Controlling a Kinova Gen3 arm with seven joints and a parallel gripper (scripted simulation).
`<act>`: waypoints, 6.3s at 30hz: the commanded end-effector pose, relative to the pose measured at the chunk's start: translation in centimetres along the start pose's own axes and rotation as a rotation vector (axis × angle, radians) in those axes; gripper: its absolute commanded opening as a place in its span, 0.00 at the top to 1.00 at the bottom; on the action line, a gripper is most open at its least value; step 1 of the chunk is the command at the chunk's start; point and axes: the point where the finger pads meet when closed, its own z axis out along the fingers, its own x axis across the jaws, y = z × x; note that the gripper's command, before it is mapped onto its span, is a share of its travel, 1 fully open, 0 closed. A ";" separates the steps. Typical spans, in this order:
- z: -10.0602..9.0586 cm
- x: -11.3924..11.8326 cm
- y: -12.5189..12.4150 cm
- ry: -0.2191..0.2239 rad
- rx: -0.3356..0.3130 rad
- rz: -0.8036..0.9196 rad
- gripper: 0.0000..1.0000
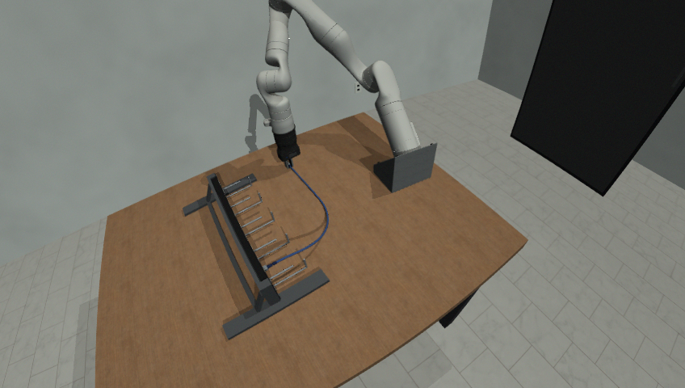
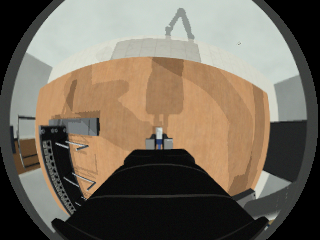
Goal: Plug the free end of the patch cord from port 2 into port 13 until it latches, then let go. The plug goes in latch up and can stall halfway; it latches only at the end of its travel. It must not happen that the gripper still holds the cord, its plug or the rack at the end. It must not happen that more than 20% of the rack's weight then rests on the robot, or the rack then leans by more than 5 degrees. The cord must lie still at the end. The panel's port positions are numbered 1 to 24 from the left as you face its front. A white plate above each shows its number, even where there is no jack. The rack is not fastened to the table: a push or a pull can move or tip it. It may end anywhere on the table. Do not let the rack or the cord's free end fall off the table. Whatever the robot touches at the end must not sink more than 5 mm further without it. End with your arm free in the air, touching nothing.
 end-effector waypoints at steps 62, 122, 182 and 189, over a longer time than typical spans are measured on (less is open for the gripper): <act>-1.5 -0.1 0.0 -0.002 0.000 0.000 1.00; -6.1 0.0 0.0 -0.002 0.000 0.000 1.00; -6.1 -0.3 0.3 -0.002 0.000 -0.024 1.00; -6.1 -0.4 0.5 -0.002 0.000 -0.034 1.00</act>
